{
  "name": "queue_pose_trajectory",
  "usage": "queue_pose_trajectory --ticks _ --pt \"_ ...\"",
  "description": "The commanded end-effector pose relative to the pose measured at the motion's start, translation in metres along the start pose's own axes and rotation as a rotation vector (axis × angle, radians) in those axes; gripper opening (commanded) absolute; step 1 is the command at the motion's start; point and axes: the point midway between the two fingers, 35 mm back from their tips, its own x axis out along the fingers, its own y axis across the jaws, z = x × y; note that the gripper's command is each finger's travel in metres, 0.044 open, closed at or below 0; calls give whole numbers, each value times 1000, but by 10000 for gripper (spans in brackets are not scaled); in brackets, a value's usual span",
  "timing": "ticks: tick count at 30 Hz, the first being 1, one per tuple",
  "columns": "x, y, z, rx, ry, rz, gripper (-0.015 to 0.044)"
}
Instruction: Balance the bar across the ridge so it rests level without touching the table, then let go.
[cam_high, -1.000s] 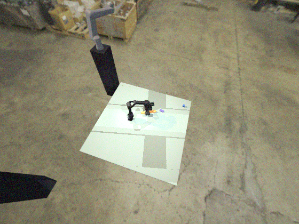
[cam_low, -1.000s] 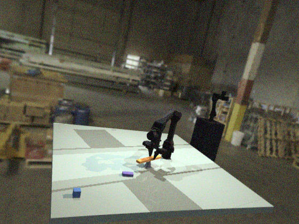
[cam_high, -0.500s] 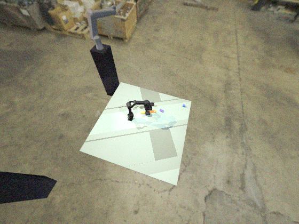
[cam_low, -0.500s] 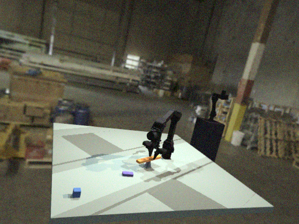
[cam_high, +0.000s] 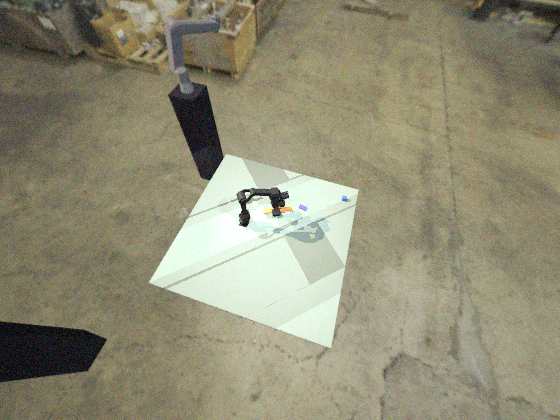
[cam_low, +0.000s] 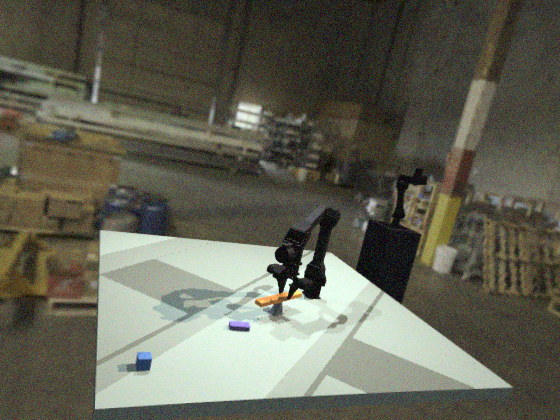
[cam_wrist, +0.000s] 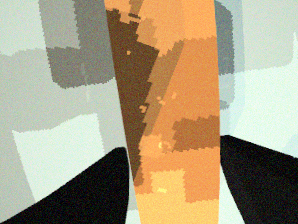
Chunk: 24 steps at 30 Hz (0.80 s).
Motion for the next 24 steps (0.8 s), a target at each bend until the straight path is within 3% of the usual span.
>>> queue_pose_trajectory --ticks 1,6,16,20,24 --pt "0 0 0 0 0 0 185" --pt "0 0 0 0 0 0 185" --pt "0 0 0 0 0 0 440" --pt "-8 0 2 0 0 0 440" --pt "-56 1 5 0 0 0 440"
